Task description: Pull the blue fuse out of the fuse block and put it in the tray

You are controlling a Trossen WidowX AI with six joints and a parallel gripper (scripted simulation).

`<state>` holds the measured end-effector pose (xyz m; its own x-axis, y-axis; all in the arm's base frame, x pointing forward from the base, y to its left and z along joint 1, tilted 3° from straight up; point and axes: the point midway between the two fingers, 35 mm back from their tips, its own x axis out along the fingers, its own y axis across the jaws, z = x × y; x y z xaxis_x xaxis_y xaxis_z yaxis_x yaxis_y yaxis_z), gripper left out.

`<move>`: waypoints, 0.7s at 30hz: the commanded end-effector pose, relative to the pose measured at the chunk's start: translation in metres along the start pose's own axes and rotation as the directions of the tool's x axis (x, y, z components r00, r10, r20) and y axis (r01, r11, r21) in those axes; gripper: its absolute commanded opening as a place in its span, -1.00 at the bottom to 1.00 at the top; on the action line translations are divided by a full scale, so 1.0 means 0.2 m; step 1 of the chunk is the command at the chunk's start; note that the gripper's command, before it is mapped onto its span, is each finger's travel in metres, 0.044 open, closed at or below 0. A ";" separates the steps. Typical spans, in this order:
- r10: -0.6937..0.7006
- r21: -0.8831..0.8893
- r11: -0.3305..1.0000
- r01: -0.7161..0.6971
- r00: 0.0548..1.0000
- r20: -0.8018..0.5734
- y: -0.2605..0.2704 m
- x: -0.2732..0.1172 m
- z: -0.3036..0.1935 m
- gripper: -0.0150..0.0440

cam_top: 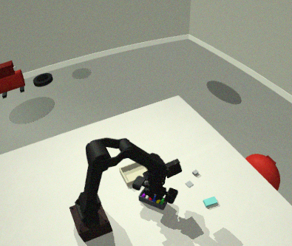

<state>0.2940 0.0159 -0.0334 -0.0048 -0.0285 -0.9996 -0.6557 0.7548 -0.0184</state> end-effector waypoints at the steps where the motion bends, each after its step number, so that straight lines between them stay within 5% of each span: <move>1: 0.000 0.000 1.000 0.000 1.000 0.000 0.00 0.00 0.00 -0.34; 21: 0.000 0.000 1.000 0.000 1.000 0.000 0.00 -0.02 0.00 -0.49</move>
<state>0.2939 0.0158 -0.0315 -0.0054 -0.0286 -0.9996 -0.6557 0.7548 -0.0180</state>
